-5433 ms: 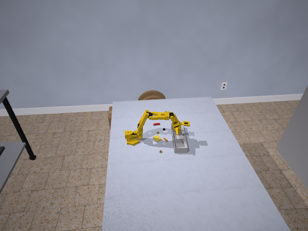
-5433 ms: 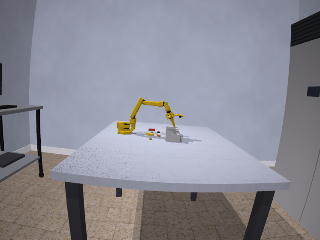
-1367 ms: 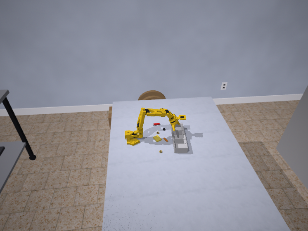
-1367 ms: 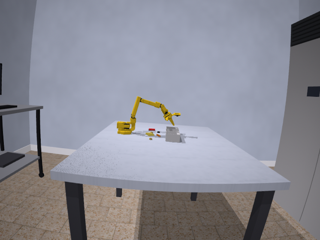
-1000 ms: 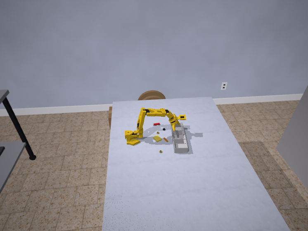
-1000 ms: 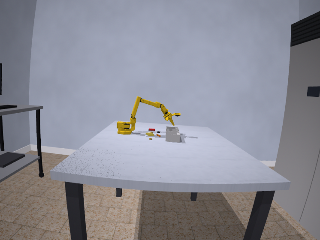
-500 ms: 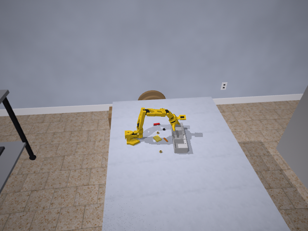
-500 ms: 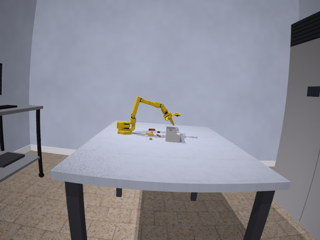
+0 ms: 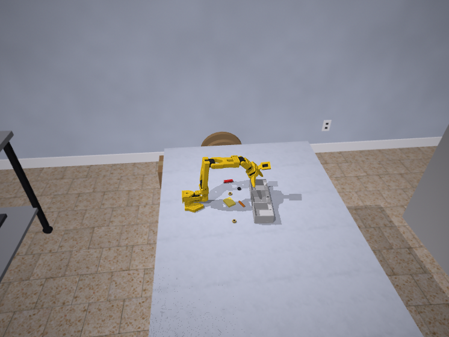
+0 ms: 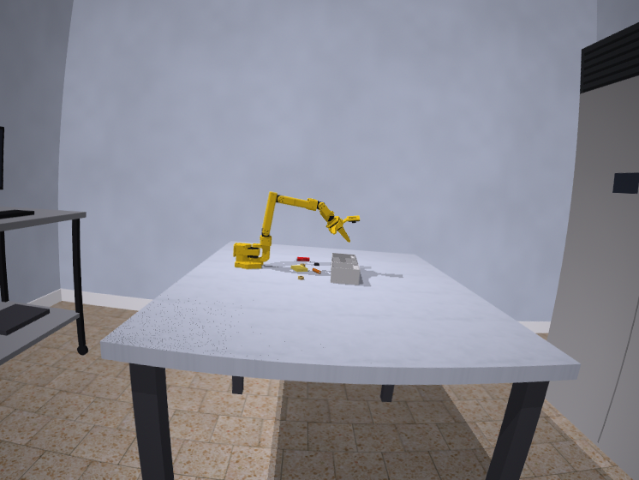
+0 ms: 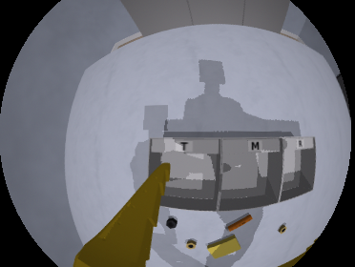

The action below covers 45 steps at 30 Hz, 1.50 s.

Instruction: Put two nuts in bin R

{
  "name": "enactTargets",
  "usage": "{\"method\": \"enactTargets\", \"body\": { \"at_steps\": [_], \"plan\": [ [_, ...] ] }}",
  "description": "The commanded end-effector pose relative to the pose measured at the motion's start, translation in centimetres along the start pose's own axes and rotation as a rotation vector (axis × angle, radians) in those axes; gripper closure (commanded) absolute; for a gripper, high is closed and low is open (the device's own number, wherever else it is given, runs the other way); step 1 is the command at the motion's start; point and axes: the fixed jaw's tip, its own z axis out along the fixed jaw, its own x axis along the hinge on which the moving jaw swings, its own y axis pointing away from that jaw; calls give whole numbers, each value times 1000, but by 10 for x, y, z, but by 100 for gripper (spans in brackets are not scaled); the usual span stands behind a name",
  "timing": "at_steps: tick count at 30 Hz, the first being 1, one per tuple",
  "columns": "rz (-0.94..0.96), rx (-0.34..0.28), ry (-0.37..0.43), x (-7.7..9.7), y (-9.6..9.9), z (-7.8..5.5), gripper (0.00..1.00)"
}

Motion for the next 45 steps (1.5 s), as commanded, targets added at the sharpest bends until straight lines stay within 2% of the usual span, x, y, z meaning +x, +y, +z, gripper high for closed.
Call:
{"method": "enactTargets", "body": {
  "at_steps": [1, 6, 11, 18, 23, 29, 31, 38, 45],
  "plan": [
    [6, -43, -115, -23, 9, -23, 0],
    [6, -56, -157, -31, 12, -33, 0],
    [6, -60, -169, -33, 13, -36, 0],
    [0, -59, -164, -32, 13, -36, 0],
    [-53, -49, -121, -22, 13, -36, 4],
    [-211, -30, 6, 6, 12, -36, 16],
    [-211, -30, 6, 6, 12, -36, 16],
    [-493, -34, 236, 54, 8, -43, 37],
    [-781, -87, 476, 101, -1, -60, 59]
  ]
}}
